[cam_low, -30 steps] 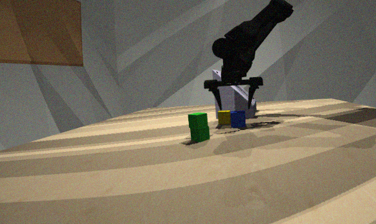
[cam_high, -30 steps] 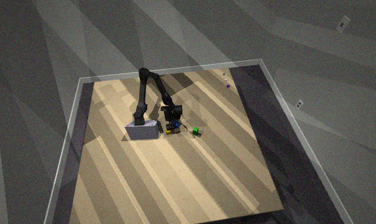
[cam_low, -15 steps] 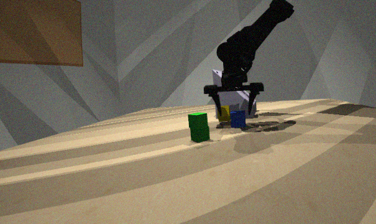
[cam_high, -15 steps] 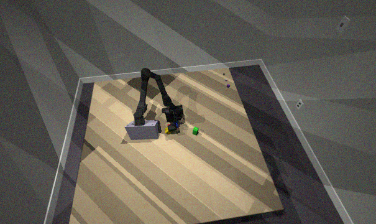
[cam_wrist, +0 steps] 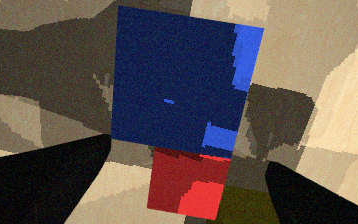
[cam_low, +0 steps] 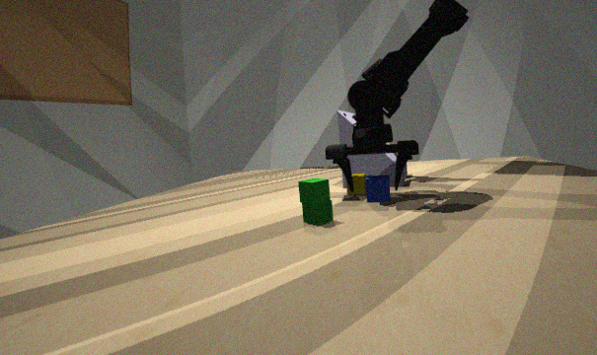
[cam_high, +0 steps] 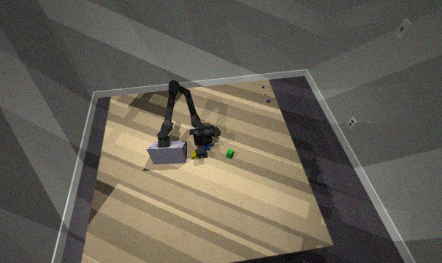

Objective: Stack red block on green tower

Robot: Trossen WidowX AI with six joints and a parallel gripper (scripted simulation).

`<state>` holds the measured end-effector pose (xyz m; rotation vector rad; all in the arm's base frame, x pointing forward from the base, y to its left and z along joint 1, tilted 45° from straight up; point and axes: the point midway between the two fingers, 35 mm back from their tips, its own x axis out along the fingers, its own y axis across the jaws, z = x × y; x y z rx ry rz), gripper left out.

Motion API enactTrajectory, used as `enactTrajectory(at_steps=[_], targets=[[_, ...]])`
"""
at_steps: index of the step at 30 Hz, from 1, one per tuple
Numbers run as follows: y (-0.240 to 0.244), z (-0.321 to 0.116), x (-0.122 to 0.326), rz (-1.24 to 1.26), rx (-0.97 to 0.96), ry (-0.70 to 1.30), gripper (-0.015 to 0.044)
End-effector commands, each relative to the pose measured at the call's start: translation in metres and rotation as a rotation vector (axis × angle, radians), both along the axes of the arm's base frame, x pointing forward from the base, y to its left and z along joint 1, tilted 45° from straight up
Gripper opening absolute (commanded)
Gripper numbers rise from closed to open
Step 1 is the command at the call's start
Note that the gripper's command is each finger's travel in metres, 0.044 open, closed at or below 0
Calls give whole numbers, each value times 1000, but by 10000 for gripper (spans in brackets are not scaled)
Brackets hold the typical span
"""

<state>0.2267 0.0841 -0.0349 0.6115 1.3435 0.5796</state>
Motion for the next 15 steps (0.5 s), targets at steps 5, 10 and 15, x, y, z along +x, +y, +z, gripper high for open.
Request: enactTrajectory(at_steps=[5,10,15], targets=[[1,-1,-2,-2,6,8,440],[1,-1,-2,-2,6,8,414],[1,-1,-2,-2,6,8,282]])
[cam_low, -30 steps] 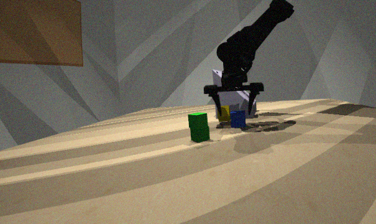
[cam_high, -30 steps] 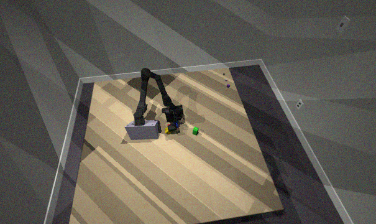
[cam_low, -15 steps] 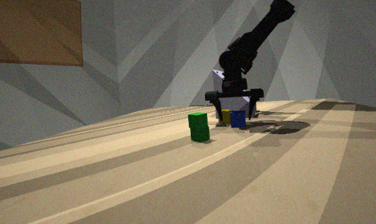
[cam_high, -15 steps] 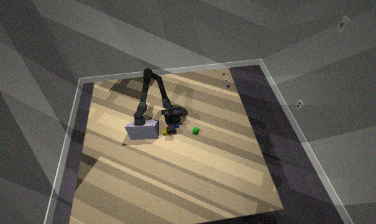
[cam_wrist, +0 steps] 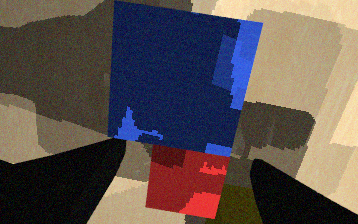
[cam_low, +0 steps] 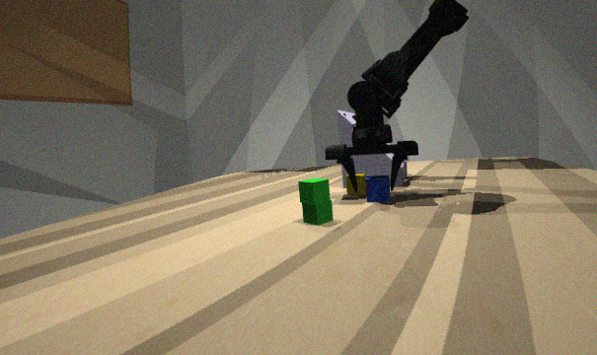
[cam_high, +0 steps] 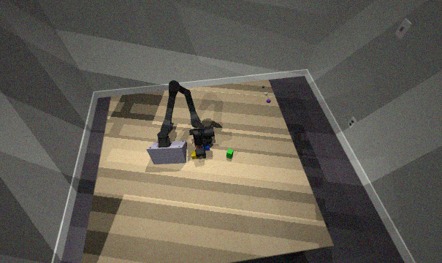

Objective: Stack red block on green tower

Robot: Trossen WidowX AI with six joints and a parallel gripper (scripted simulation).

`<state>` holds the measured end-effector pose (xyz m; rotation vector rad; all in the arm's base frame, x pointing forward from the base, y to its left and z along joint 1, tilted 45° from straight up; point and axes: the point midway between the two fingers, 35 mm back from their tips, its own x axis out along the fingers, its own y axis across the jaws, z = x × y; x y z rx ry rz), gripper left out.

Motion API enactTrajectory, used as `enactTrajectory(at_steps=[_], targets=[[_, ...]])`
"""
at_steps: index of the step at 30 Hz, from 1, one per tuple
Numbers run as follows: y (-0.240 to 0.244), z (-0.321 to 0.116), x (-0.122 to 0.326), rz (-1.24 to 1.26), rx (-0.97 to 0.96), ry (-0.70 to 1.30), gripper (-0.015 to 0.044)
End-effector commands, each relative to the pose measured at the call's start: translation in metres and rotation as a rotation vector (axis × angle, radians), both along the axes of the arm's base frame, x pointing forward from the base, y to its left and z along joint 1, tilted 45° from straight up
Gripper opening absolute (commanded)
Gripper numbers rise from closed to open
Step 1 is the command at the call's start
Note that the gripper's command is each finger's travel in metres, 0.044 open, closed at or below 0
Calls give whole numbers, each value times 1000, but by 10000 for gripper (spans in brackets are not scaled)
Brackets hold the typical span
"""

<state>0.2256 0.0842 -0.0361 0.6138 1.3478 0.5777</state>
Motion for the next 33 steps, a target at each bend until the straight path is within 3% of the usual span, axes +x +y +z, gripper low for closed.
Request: enactTrajectory(at_steps=[1,6,14,17,33], targets=[[1,0,-1,-1,6,4,256],[1,0,-1,-1,6,4,125],[1,0,-1,-1,6,4,72],[-2,3,-1,-1,5,4,0],[-47,45,-8,-1,2,3,0]])
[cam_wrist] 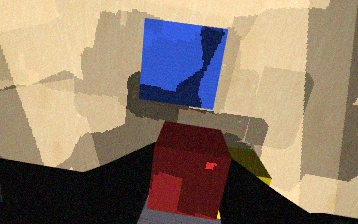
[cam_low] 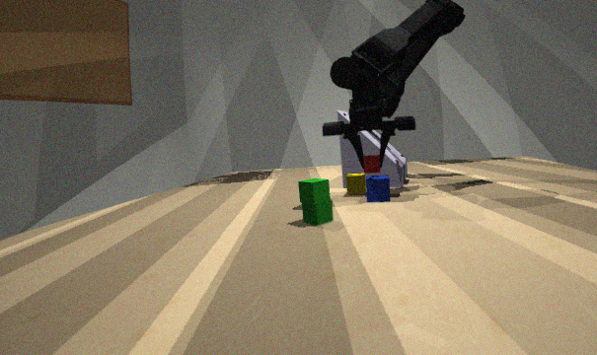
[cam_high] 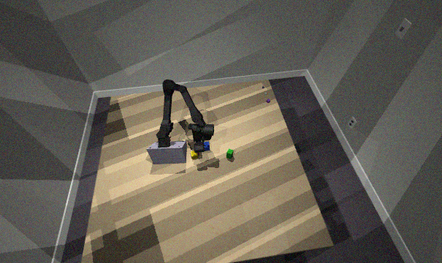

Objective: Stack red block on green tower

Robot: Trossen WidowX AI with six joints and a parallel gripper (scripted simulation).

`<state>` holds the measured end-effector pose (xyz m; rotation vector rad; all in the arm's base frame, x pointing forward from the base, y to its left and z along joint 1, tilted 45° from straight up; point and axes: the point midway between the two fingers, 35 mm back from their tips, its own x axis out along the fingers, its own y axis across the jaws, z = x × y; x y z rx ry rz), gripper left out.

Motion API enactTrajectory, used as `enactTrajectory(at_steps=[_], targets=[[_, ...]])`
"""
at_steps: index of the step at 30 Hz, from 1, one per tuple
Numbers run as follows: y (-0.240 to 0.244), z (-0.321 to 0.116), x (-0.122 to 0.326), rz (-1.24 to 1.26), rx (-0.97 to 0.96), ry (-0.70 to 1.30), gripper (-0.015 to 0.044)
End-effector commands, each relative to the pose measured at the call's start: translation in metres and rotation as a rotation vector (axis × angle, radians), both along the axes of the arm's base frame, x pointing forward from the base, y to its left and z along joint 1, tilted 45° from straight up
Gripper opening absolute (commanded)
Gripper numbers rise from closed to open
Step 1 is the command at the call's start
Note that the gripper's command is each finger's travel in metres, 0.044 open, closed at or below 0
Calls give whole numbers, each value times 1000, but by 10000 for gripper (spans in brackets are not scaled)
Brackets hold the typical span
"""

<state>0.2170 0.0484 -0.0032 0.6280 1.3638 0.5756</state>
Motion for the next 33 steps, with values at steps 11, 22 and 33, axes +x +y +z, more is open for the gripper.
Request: enactTrajectory(at_steps=[11,22,33], targets=[[-42,44,-5,2,-7,-16,0],[-48,49,-7,2,-7,-16,0],[-62,51,19,21,-16,-25,0]])
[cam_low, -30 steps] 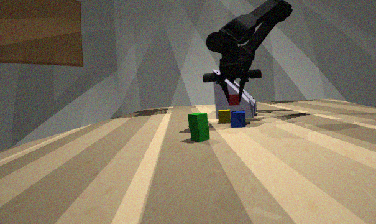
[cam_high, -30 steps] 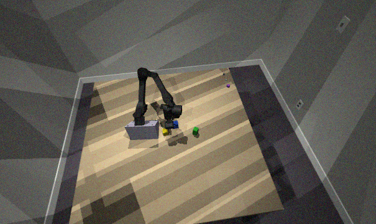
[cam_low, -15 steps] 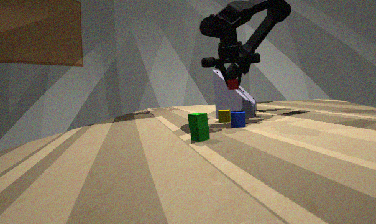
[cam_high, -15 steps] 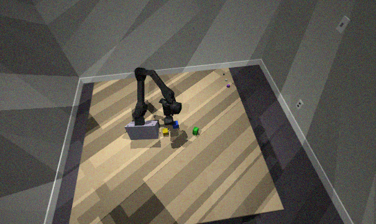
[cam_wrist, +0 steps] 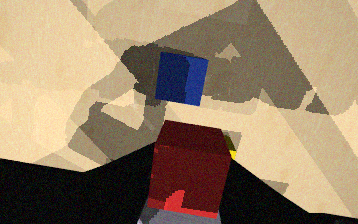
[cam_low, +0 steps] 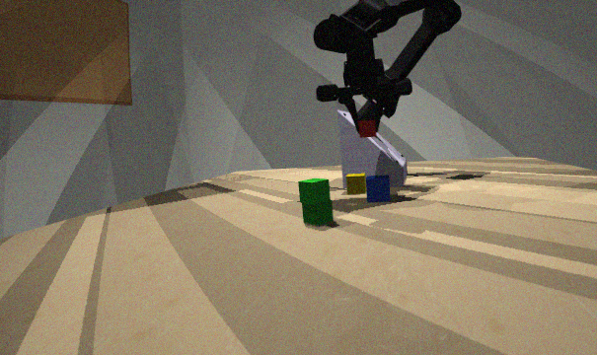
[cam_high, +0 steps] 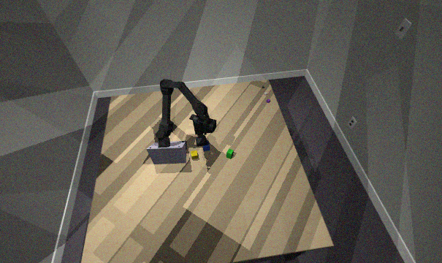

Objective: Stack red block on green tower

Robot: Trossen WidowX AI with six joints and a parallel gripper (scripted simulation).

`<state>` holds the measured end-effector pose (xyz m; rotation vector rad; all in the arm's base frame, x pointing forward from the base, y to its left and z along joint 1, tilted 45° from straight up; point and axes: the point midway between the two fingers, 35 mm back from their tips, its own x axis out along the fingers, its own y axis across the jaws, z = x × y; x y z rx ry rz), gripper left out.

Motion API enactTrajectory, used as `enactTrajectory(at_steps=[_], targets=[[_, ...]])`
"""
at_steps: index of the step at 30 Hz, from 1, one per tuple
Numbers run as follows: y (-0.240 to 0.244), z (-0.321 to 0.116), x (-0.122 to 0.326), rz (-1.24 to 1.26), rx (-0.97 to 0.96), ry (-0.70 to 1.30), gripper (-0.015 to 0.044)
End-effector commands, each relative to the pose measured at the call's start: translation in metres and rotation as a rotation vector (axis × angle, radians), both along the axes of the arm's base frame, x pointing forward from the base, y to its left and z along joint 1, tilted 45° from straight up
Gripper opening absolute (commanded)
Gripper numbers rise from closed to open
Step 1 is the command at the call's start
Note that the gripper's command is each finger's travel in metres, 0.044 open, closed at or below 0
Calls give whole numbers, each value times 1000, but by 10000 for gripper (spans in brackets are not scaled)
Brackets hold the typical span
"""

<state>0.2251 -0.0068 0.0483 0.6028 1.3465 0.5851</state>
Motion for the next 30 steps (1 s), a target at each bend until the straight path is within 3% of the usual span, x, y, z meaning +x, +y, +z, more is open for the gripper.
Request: enactTrajectory(at_steps=[1,30], targets=[[-8,0,15,8,-6,0,0],[-50,-14,123,-4,-4,-2,0]])
